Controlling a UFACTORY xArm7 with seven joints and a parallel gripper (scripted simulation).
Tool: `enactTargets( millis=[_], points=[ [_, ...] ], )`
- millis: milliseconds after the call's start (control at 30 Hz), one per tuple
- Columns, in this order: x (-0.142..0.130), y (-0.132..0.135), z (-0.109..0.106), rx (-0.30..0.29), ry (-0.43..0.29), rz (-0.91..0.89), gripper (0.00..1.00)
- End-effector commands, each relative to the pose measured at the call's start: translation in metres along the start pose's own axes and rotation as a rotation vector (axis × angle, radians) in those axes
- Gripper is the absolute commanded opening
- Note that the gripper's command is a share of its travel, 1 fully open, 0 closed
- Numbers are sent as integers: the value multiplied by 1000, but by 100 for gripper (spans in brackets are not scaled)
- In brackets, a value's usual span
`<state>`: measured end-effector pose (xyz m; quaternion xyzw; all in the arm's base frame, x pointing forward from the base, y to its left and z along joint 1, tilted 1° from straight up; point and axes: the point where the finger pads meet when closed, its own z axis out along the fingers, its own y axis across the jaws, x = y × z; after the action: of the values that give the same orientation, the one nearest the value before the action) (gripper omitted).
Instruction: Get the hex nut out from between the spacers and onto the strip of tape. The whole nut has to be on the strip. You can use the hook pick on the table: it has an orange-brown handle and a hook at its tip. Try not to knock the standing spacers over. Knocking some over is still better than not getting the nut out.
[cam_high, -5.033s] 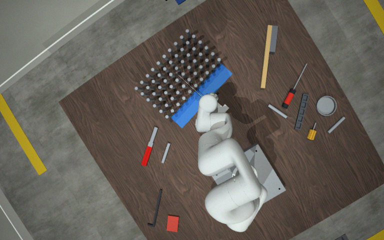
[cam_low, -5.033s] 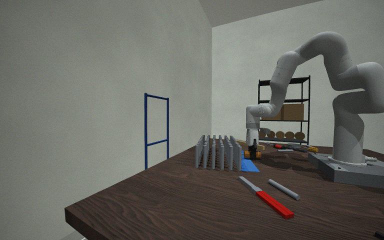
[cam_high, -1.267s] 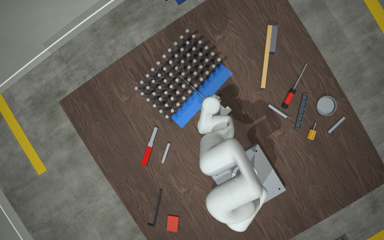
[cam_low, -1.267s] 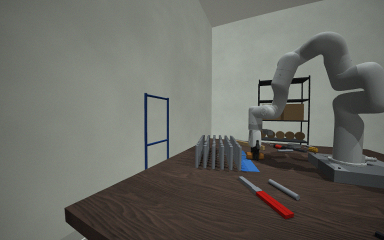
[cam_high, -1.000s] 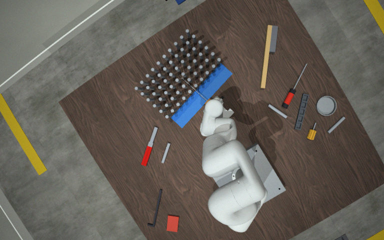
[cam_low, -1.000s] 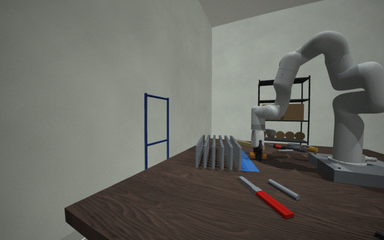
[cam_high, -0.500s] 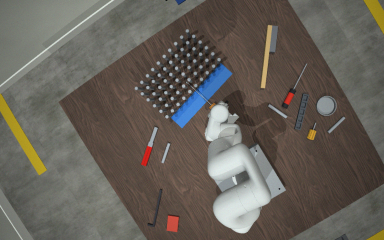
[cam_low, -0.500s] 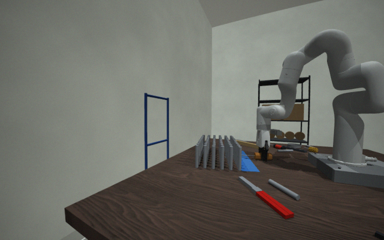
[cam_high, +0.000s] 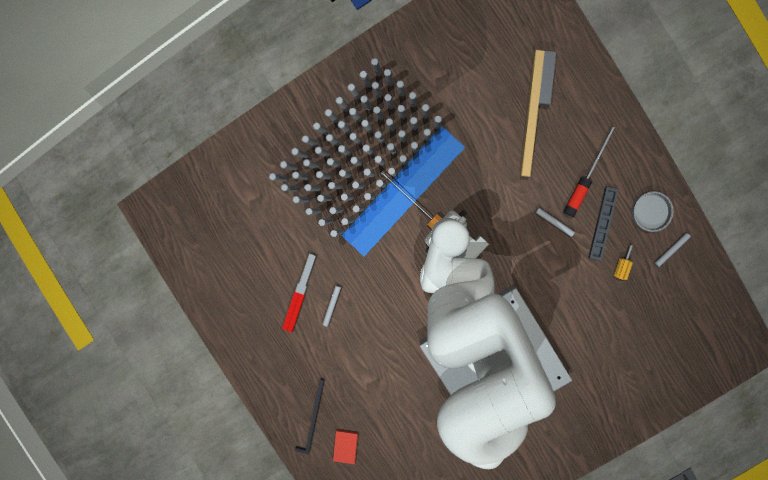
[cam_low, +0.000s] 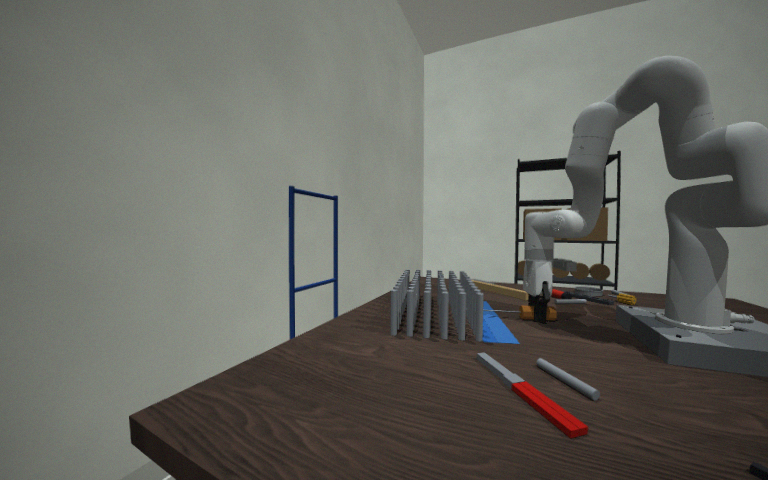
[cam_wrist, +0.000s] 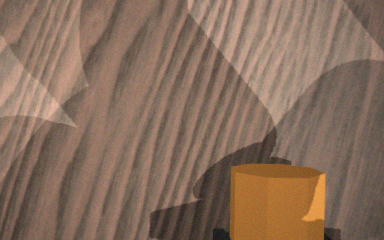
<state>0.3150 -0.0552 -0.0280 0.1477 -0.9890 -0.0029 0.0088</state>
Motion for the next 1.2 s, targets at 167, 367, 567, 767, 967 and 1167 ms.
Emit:
enactTargets(
  millis=[167,367,567,767,967,1167],
  points=[
    [16,0,-1,2,-3,0,0],
    [27,0,-1,2,-3,0,0],
    [36,0,-1,2,-3,0,0],
    [41,0,-1,2,-3,0,0],
    [46,0,-1,2,-3,0,0],
    [49,0,-1,2,-3,0,0]
  ],
)
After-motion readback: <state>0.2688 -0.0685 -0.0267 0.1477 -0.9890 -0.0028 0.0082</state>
